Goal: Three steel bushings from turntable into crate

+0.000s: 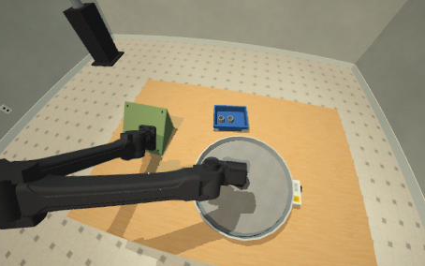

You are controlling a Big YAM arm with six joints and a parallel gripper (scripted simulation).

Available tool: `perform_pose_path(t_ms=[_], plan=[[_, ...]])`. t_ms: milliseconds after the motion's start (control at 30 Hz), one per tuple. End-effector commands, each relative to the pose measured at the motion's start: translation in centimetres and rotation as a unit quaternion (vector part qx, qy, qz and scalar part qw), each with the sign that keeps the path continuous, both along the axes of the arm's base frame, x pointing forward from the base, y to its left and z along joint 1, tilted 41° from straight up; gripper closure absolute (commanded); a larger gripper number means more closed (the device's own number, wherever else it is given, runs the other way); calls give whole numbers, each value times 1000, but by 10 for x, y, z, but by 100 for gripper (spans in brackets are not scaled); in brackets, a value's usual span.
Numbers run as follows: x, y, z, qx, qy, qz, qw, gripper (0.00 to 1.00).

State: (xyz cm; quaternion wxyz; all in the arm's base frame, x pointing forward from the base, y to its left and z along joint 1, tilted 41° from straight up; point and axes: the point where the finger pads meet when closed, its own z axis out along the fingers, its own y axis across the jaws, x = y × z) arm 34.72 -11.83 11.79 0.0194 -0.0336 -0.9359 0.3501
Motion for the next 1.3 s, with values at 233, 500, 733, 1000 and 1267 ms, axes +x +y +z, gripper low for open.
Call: perform_pose_path(t_ms=[233, 500, 733, 1000, 1267], plan=[[6, -1, 5, -1, -9, 4, 1000, 87], [6, -1, 5, -1, -9, 4, 1000, 87], [0, -6, -1, -1, -2, -1, 1000, 87], [9, -5, -3, -1, -10, 9, 1000, 87], [9, -5, -1, -1, -14, 9, 1000, 87]])
